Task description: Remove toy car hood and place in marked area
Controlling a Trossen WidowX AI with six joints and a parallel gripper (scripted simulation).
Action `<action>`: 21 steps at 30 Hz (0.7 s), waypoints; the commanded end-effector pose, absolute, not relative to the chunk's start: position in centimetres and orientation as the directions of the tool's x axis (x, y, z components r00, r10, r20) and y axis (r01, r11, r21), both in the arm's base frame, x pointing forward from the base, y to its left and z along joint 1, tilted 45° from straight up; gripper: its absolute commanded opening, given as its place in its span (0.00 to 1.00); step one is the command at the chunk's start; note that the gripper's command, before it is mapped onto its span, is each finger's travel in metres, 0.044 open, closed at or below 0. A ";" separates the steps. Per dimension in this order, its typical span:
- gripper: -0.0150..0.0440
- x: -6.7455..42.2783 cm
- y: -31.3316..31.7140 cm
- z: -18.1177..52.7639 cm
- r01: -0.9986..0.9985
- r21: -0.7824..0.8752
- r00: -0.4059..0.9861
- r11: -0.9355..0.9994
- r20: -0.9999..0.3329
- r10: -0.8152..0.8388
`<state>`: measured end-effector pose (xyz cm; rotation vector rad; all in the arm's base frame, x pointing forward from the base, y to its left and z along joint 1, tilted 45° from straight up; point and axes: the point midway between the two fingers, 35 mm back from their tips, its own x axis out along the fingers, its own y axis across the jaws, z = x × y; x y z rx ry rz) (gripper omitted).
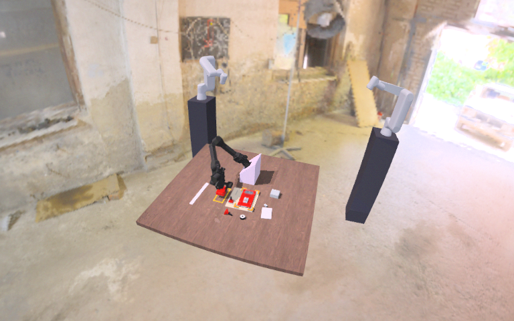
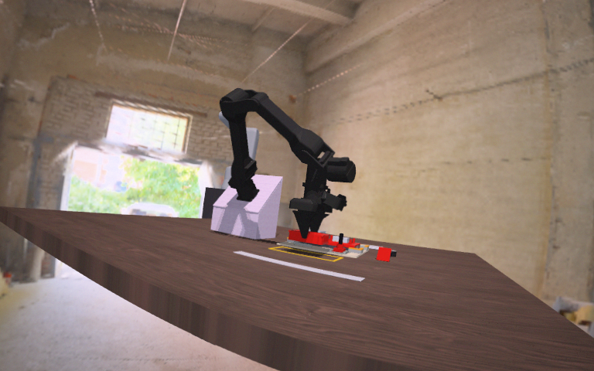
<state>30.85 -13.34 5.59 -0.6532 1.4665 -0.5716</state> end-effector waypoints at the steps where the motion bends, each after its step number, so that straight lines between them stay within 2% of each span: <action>1: 0.25 30.7 -13.6 5.2 -0.048 -0.704 0.030 0.708 -0.710 -0.704; 21: 0.25 30.6 -14.5 4.4 -0.049 -0.706 0.030 0.707 -0.708 -0.705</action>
